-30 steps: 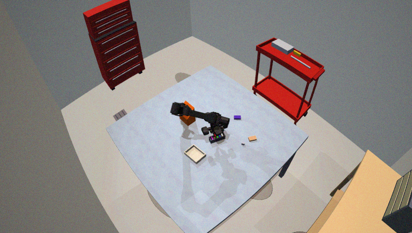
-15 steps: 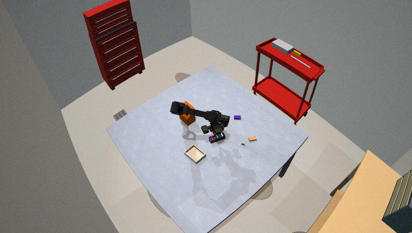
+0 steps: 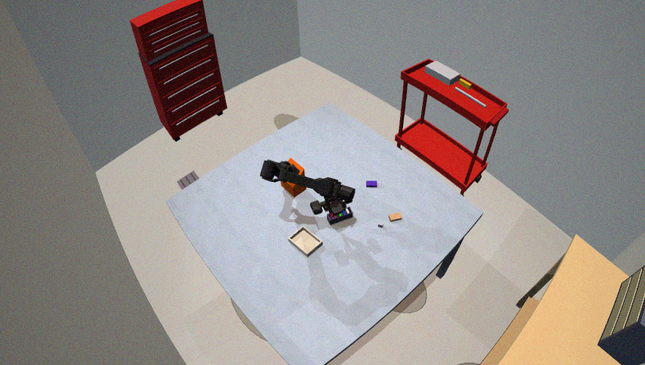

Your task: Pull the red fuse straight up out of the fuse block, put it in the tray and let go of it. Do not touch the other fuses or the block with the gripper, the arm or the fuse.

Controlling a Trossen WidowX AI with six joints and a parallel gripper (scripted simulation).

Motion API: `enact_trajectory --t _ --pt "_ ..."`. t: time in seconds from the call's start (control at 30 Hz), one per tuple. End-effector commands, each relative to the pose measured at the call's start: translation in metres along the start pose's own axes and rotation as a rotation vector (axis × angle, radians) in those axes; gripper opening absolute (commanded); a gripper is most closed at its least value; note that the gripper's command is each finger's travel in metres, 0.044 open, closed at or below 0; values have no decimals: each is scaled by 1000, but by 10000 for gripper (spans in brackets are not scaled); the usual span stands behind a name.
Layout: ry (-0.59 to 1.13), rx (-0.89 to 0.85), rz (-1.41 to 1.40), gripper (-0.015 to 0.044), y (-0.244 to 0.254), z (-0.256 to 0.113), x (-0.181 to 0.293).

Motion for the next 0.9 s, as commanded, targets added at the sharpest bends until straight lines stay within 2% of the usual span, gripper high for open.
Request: enact_trajectory --t 0.0,0.57,0.87 --pt "-6 -6 5 0 -29 -2 -13" --pt "-11 21 8 0 -159 -4 -26" --pt "-11 23 8 0 -164 1 -26"
Point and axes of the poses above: the point midway between the two fingers, 35 mm back from their tips, its own z axis out along the fingers, its own y axis across the jaws, x = y × z, the point moved 4 cm from there along -z, back along the fingers, and after that the axes turned 9 degrees about -z, right-handed, at the moved point
